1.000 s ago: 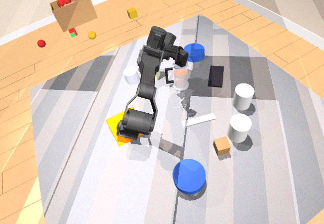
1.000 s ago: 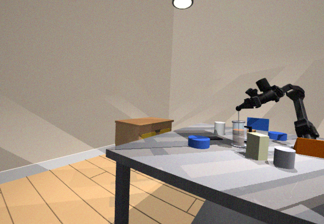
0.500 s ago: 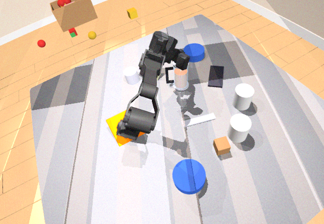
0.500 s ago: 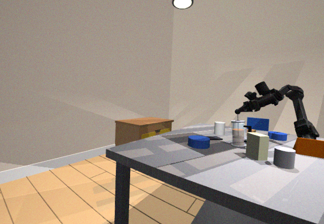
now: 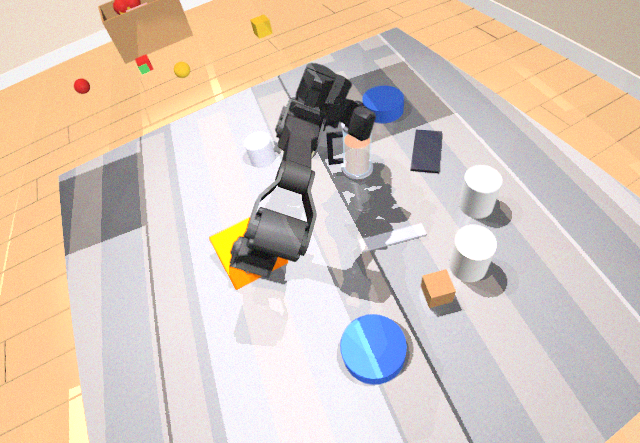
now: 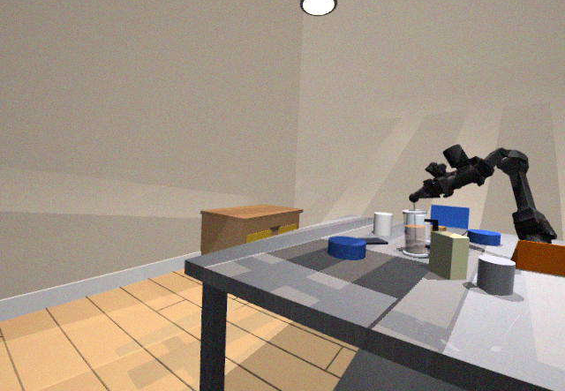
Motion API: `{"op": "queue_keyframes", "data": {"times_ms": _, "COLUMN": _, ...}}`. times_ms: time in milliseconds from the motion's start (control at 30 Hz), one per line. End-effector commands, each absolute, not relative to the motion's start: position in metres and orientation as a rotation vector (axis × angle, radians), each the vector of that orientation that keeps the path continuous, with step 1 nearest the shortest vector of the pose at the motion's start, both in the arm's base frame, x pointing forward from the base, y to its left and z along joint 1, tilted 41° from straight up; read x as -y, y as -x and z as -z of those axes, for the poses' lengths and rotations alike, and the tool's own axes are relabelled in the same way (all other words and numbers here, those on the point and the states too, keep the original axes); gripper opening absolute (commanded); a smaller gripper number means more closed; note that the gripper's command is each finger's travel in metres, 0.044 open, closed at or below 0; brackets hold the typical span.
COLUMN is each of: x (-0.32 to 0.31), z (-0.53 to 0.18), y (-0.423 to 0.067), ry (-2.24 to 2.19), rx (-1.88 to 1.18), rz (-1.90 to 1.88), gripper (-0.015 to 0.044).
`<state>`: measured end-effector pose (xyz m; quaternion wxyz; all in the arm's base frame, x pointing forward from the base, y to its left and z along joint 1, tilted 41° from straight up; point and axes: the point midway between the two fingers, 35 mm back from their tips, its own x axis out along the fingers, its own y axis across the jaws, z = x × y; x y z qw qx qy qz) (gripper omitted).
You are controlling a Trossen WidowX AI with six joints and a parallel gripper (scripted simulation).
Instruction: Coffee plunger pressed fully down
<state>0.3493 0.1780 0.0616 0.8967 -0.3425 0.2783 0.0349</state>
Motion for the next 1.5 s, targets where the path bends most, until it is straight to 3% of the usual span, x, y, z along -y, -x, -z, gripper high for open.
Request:
{"op": "queue_keyframes", "data": {"times_ms": 0, "x": -0.1669, "z": -0.0483, "y": -0.3484, "ry": 0.748, "rx": -0.619, "rz": -0.054, "gripper": 0.0130}}
{"op": "queue_keyframes", "data": {"times_ms": 1467, "x": -0.1705, "z": -0.0474, "y": -0.3492, "ry": 0.748, "rx": -0.619, "rz": -0.054, "gripper": 0.0130}}
